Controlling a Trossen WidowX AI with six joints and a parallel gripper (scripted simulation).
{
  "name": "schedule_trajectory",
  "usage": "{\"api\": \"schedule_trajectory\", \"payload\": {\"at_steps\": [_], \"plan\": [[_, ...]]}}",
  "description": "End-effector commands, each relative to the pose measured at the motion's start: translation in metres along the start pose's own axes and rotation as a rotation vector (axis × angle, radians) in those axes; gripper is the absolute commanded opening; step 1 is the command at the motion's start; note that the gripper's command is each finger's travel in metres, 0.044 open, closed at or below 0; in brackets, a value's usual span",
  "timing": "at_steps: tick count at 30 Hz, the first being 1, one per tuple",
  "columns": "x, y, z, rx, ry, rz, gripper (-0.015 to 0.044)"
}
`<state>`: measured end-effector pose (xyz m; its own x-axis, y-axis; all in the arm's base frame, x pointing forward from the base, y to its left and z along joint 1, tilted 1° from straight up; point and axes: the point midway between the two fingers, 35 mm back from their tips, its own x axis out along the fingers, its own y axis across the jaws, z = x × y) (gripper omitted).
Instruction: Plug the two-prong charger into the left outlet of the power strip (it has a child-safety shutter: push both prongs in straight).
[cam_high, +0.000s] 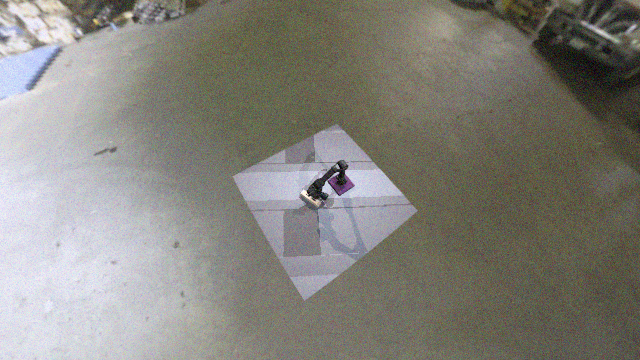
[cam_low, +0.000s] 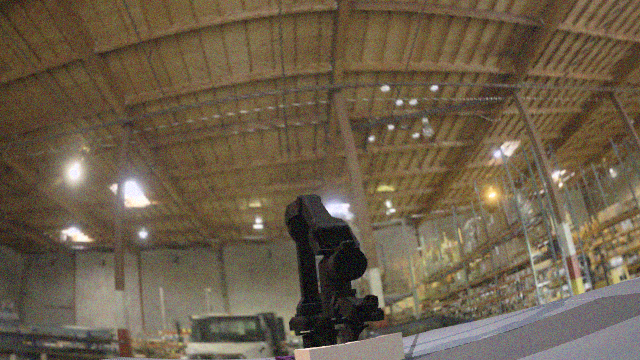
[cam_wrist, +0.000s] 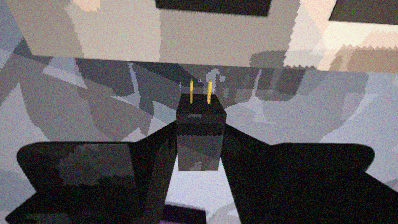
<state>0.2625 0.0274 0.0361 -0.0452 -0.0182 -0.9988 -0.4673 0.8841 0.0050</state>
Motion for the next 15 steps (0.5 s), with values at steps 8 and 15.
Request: {"api": "schedule_trajectory", "payload": {"at_steps": [8, 15], "plan": [[-0.0008, -0.0011, 0.0019, 0.006, -0.003, -0.005, 0.0000], [-0.0009, -0.0014, 0.0038, 0.006, -0.004, -0.005, 0.0000]]}}
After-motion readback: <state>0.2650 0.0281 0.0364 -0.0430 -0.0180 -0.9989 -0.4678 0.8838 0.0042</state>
